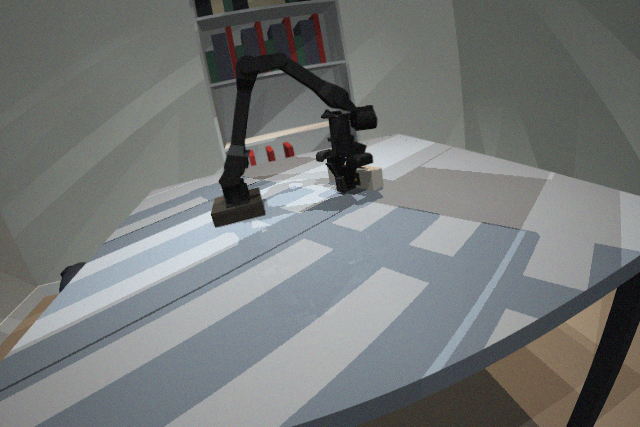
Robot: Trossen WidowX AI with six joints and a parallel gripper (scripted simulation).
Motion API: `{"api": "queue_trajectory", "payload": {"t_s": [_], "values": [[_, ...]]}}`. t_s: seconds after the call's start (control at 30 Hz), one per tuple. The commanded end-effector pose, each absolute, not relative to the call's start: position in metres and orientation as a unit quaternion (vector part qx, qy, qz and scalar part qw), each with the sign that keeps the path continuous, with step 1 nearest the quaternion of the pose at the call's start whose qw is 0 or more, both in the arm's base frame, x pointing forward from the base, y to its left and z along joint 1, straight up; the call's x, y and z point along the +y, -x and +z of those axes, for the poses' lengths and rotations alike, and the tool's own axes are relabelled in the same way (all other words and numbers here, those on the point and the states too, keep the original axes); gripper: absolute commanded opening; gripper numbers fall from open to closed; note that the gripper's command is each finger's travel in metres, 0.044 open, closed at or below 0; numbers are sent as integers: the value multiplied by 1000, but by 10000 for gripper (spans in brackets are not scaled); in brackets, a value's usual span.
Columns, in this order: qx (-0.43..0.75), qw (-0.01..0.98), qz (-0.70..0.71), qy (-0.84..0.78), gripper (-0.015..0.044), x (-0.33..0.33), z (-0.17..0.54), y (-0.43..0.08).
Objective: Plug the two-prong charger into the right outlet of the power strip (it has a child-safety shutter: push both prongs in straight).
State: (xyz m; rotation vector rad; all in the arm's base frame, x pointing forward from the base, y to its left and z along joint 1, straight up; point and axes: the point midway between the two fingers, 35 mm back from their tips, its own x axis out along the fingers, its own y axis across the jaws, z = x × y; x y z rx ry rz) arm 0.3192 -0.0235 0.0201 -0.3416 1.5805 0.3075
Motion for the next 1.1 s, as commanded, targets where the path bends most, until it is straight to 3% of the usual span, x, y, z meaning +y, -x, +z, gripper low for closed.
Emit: {"api": "queue_trajectory", "payload": {"t_s": [0.0,1.07], "values": [[705,680,134,153,0,-24,20,-320],[705,680,134,153,0,-21,21,-328]]}}
